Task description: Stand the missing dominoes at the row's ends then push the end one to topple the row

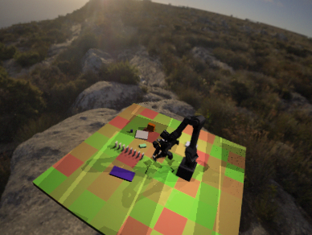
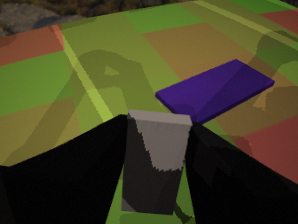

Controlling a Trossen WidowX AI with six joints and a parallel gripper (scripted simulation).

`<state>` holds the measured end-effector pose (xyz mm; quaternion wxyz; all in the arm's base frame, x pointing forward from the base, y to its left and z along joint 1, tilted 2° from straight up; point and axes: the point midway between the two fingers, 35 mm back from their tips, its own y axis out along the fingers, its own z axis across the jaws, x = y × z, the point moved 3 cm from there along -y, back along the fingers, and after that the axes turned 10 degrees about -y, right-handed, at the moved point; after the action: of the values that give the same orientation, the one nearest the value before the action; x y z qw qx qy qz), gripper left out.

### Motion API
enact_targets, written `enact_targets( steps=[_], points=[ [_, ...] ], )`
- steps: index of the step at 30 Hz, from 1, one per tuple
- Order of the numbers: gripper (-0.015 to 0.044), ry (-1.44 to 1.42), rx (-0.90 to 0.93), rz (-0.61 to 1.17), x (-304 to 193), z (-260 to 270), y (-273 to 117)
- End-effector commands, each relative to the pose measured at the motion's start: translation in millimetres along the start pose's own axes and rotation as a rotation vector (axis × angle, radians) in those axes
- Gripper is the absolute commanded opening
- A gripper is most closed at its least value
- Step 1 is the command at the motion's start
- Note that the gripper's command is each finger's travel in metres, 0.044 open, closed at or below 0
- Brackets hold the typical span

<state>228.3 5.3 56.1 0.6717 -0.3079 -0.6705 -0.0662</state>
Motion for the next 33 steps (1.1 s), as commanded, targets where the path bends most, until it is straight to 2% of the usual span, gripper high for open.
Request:
enact_targets(
  steps=[1,7,33],
  points=[
    [0.0107,-0.040,-0.045,-0.092,0.9,4.5,-7.4],
    [0.0107,-0.111,-0.123,-0.223,3.7,11.9,-19.8],
    [0.0107,-0.104,-0.124,-0.224,-7.0,8.3,-16.4]
  ],
)
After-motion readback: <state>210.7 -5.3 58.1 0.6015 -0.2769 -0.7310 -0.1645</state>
